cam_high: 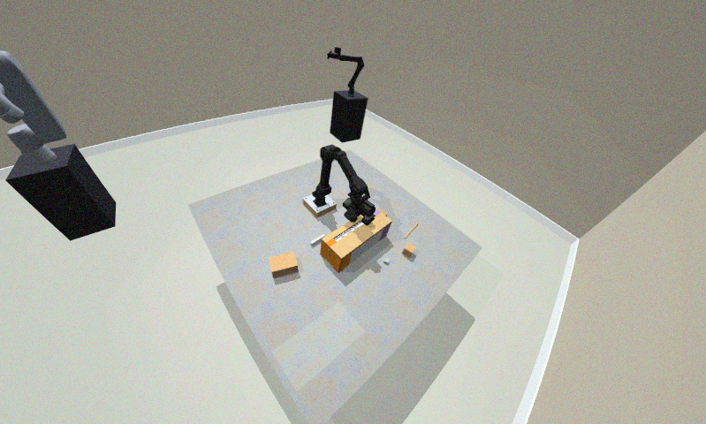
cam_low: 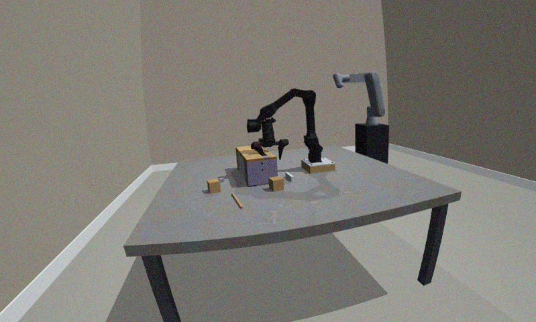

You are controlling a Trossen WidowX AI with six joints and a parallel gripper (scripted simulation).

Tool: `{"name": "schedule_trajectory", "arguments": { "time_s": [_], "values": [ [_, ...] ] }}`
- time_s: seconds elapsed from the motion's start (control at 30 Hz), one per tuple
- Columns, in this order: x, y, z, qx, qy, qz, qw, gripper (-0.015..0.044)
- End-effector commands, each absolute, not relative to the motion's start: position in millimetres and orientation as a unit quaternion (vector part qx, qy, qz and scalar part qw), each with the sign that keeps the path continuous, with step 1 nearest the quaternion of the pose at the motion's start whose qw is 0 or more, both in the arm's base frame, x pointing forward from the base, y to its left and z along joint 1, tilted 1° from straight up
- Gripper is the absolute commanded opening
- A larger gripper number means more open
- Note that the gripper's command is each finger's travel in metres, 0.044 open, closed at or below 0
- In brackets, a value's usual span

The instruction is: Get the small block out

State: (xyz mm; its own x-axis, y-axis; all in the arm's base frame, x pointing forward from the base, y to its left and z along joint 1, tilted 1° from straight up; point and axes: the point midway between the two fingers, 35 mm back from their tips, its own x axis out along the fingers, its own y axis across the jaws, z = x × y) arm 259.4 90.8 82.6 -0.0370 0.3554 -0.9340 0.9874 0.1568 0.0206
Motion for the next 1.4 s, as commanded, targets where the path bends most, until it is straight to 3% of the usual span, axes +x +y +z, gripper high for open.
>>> {"name": "schedule_trajectory", "arguments": {
  "time_s": [0.0,1.1,1.37],
  "values": [
    [259.0,95.3,82.8,0.541,0.622,-0.362,0.436,0.04],
    [254.1,128.1,83.9,0.541,0.623,-0.361,0.435,0.04],
    [251.1,123.6,143.8,0.538,0.627,-0.362,0.433,0.04]
  ]
}}
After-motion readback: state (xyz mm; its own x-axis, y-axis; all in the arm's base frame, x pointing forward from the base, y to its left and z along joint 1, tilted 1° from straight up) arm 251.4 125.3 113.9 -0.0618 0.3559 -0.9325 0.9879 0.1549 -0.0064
